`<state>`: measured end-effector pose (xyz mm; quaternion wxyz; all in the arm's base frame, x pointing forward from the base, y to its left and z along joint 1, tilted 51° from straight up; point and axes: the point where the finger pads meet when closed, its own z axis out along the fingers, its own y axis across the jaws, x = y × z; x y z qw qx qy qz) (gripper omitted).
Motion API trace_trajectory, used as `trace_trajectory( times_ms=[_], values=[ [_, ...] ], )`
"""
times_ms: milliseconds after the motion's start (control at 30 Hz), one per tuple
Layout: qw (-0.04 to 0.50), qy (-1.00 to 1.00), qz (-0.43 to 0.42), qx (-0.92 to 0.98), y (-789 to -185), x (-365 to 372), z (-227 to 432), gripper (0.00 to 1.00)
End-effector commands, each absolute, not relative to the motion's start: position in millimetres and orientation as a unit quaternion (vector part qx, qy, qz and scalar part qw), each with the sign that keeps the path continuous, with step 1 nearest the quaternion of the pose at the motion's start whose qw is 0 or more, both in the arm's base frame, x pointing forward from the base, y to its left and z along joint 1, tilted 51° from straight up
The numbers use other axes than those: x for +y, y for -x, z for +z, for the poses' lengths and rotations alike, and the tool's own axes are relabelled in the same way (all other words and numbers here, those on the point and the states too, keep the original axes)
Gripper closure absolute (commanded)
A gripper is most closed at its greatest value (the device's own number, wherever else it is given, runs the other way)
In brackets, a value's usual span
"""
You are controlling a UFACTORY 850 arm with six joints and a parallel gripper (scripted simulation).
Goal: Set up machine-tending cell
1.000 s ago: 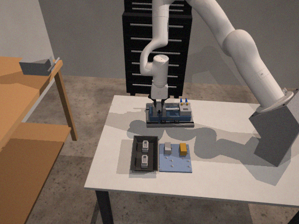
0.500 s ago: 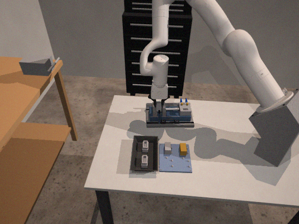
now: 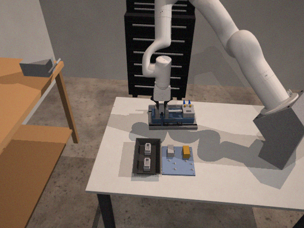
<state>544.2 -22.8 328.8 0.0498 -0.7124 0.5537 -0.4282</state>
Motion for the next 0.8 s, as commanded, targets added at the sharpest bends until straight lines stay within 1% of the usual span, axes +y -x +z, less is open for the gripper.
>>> trace_trajectory(
  times_ms=[0, 767],
  values=[
    [0.050, 0.712, -0.429, 0.554, -544.5, -22.7, 329.2, 1.00],
    [0.050, 0.712, -0.429, 0.554, -545.9, -23.5, 327.9, 1.00]
  ],
)
